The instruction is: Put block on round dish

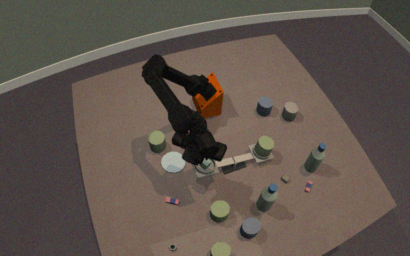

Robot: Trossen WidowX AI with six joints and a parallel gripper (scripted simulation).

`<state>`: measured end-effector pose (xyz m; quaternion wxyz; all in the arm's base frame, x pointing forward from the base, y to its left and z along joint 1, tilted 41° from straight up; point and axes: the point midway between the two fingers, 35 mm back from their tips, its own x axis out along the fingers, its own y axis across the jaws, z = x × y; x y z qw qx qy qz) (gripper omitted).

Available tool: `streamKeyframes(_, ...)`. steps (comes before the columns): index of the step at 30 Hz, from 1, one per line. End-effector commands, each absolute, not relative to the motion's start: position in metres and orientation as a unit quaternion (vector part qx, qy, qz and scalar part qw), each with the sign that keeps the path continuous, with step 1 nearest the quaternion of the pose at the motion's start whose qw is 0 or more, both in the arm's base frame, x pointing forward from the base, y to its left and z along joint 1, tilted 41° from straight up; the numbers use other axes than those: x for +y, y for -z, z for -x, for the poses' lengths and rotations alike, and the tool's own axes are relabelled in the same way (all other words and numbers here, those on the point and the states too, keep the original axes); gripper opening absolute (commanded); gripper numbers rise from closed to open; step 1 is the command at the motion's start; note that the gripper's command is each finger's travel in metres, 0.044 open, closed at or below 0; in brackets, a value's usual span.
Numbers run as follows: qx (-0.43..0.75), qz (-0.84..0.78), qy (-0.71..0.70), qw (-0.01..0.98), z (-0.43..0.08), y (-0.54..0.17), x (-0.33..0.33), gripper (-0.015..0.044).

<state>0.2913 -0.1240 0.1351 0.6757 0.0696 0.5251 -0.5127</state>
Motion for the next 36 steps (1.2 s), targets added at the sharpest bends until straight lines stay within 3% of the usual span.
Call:
streamKeyframes(1,0.477,-0.115,0.559,0.668,-0.301,-0.131,-0.114,0.0260)
streamKeyframes(36,0.440,-0.148,0.591,0.660,-0.304,-0.098,-0.132,0.0260)
